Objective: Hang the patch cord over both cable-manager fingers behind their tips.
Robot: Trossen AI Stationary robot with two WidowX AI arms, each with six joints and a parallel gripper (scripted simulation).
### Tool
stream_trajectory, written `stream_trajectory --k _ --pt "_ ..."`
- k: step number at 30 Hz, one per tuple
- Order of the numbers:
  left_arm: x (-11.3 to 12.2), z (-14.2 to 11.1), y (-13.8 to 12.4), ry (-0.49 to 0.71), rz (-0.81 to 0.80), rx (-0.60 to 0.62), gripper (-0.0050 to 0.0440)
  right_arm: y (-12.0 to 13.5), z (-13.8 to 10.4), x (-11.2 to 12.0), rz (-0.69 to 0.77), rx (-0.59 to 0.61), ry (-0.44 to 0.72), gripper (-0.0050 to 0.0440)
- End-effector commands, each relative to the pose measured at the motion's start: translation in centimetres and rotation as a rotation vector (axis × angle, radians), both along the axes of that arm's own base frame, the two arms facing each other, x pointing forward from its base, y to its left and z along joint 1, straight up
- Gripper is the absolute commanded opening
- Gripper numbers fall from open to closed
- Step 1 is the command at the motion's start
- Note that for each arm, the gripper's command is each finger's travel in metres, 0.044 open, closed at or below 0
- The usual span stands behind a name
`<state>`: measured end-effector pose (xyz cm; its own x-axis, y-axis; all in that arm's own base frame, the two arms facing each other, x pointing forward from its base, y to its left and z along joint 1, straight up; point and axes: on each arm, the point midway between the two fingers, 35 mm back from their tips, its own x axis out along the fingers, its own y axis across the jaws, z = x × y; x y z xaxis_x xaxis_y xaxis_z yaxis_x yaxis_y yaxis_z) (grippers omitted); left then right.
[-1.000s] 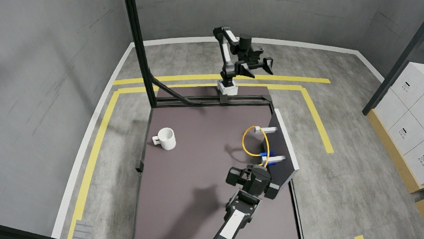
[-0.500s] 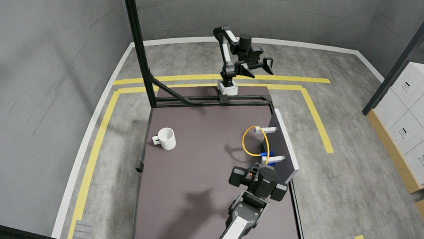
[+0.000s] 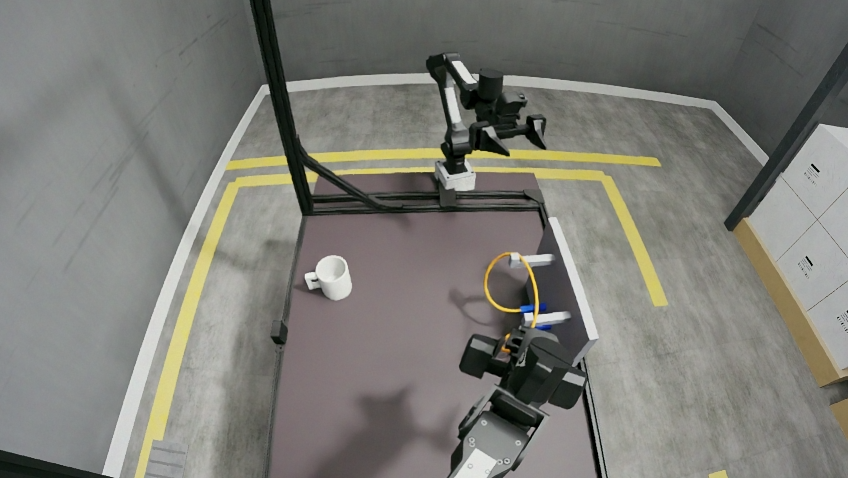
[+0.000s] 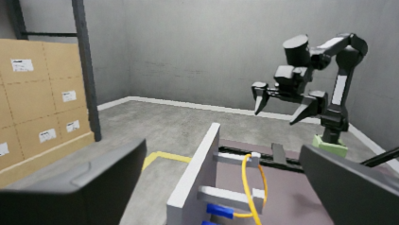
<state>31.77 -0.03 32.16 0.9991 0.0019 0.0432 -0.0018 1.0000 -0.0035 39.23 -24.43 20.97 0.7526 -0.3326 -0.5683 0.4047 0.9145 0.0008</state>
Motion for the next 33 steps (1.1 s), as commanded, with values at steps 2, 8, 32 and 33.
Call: stream_trajectory --k 2,8,32,33 --pt "-0.2 0.1 0.0 -0.007 -0.002 0.003 0.0440 0.5 1.3 -0.1 0.008 -0.016 -0.019 0.0440" --pt "-0.2 0.1 0.0 -0.007 -0.002 0.003 0.0440 2.9 2.3 0.0 0.038 -0.040 -0.061 0.0440" --pt "-0.2 0.1 0.0 -0.007 -0.002 0.003 0.0440 21.5 10.1 -5.3 0.337 -0.145 -0.527 0.0440" --pt "-0.2 0.1 0.0 -0.007 -0.002 0.003 0.0440 22.1 10.3 -5.8 0.351 -0.144 -0.551 0.0440"
